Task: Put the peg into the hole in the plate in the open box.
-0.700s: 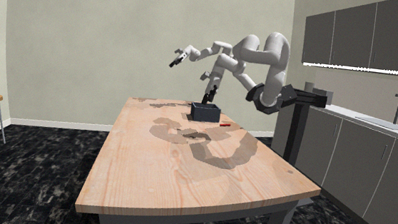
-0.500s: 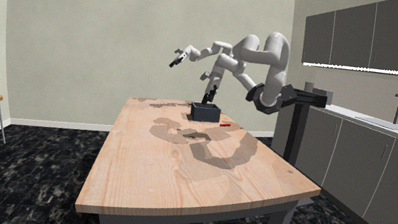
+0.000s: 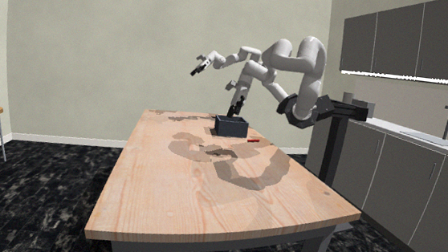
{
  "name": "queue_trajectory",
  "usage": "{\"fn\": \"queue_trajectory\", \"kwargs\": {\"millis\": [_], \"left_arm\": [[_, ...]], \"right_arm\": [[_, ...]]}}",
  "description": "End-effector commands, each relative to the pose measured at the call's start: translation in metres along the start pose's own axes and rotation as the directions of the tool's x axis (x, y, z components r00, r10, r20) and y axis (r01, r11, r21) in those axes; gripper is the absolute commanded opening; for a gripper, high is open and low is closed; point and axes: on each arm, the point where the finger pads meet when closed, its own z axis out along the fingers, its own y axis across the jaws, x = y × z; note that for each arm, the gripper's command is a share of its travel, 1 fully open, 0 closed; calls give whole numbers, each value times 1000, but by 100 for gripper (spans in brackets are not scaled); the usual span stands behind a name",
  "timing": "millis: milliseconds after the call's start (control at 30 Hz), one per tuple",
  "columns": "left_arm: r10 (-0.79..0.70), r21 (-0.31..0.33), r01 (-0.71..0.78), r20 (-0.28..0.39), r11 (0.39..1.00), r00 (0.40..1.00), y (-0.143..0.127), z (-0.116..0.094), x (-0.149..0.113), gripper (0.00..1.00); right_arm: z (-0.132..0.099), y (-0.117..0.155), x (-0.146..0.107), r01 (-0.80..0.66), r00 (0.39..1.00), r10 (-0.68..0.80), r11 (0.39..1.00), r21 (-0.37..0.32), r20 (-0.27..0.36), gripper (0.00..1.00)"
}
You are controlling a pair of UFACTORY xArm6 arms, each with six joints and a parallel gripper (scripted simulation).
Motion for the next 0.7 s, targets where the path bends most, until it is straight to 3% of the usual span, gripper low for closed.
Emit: {"fn": "queue_trajectory", "kwargs": {"millis": [0, 133, 267, 333, 400, 433, 533, 667], "left_arm": [[-2, 0, 2, 3, 1000, 1000, -1, 1, 0, 100], [-3, 5, 3, 26, 1000, 1000, -5, 6, -3, 100], [-6, 16, 5, 75, 1000, 997, -13, 16, -10, 100], [-9, 24, 6, 112, 1000, 994, -19, 24, -16, 100], [-9, 24, 6, 112, 1000, 994, -19, 24, -16, 100], [-11, 28, 7, 133, 1000, 991, -23, 28, -19, 100], [-20, 43, 11, 210, 999, 977, -36, 43, -32, 100], [-41, 64, 21, 338, 998, 940, -60, 66, -56, 100]], "right_arm": [[13, -13, -2, 57, 998, -58, 998, 23, 24, 100], [59, -62, -15, 282, 949, -297, 950, 136, 104, 100], [90, -99, -27, 397, 895, -427, 894, 205, 129, 100], [104, -118, -34, 459, 856, -499, 854, 246, 136, 100], [104, -118, -34, 459, 856, -499, 854, 246, 136, 100], [122, -145, -45, 543, 787, -601, 782, 307, 138, 100], [137, -169, -55, 607, 720, -681, 710, 357, 131, 100], [158, -208, -73, 694, 593, -799, 572, 436, 104, 100]]}}
